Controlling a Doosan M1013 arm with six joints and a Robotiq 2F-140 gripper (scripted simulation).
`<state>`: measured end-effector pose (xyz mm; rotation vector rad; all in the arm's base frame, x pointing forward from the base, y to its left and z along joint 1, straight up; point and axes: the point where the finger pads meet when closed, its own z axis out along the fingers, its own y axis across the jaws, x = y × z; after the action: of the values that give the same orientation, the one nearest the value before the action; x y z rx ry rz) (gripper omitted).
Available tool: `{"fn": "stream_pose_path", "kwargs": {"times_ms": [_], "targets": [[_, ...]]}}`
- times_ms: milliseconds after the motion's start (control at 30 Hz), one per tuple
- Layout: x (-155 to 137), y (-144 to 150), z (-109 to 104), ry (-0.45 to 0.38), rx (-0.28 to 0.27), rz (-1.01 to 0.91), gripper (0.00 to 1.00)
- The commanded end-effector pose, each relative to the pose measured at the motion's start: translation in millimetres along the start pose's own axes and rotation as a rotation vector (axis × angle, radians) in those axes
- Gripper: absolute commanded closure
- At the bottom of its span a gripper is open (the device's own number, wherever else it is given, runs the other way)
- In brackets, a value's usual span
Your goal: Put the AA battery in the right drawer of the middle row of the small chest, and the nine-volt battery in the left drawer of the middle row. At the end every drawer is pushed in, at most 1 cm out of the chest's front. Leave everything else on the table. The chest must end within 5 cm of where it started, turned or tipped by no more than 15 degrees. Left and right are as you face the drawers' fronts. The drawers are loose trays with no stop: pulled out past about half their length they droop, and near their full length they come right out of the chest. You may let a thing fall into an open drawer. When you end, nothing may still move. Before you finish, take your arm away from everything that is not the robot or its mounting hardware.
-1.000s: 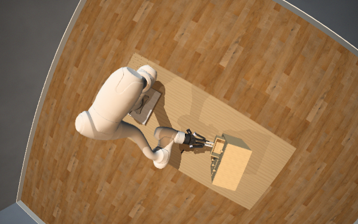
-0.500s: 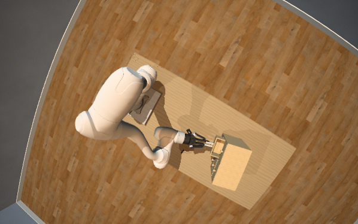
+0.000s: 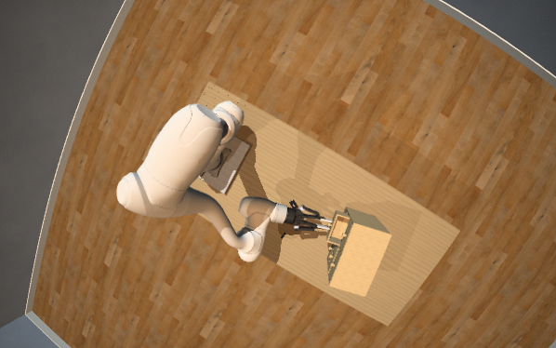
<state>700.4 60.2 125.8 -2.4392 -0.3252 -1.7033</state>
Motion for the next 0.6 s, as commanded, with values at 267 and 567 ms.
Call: {"fn": "stream_pose_path", "kwargs": {"times_ms": [267, 567], "targets": [[-8, 0, -26, 0.002, 0.001, -0.005, 0.80], [-16, 0, -48, 0.002, 0.001, -0.005, 0.80]]}}
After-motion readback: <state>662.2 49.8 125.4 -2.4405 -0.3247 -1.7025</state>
